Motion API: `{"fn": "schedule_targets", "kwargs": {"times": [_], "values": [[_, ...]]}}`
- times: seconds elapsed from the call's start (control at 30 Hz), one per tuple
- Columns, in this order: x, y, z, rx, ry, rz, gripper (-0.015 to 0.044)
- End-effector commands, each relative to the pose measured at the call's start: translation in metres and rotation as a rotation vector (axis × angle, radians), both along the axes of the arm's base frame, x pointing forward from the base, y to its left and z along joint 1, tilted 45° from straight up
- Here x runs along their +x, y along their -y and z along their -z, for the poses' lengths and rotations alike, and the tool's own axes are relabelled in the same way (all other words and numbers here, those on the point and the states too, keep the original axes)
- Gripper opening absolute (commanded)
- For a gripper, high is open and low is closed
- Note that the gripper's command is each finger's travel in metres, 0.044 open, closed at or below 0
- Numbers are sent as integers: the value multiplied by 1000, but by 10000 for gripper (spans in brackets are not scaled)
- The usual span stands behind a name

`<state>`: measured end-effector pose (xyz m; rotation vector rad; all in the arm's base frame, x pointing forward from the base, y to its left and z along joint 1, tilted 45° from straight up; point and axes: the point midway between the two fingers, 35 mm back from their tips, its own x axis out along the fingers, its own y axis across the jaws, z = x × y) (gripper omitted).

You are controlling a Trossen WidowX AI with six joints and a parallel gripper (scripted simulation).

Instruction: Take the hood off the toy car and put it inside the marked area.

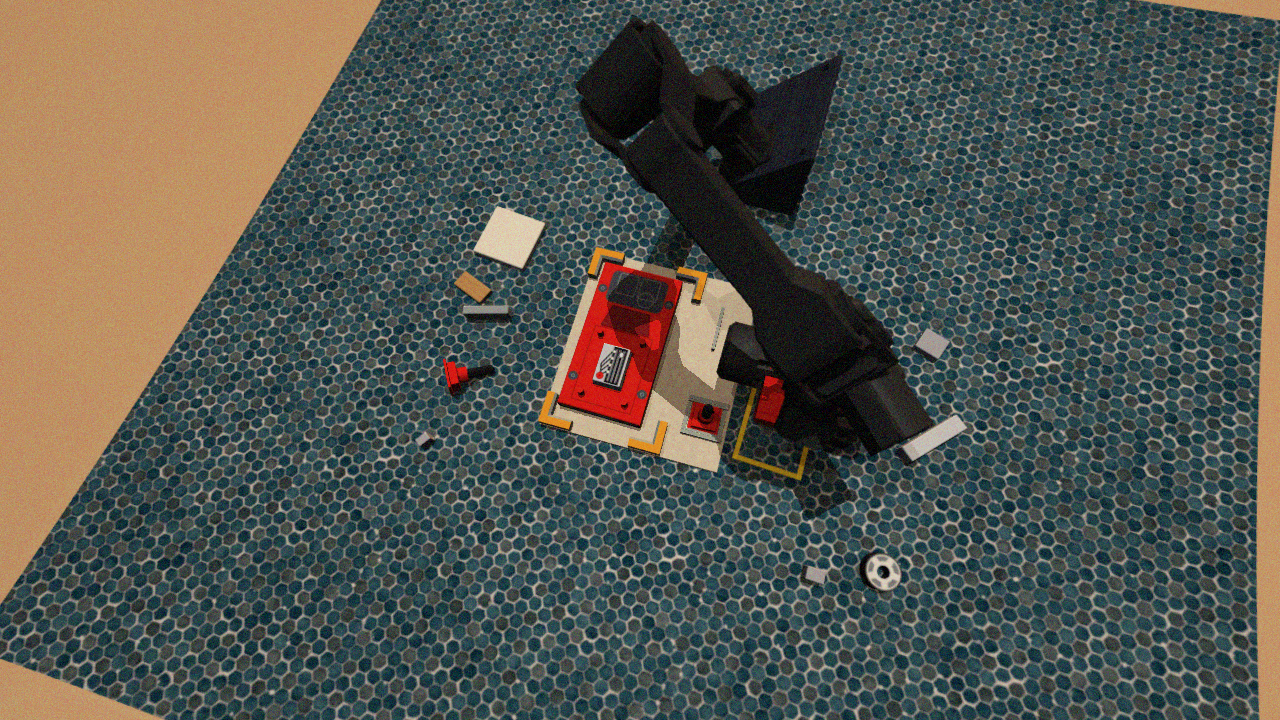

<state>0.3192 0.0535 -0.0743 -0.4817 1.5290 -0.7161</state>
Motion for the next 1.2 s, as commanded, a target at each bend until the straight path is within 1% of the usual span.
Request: {"fn": "schedule_targets", "kwargs": {"times": [0.0,1.17], "values": [[0,1,1,-3,-3,-5,0],[-2,13,13,-4,-3,-5,0]]}}
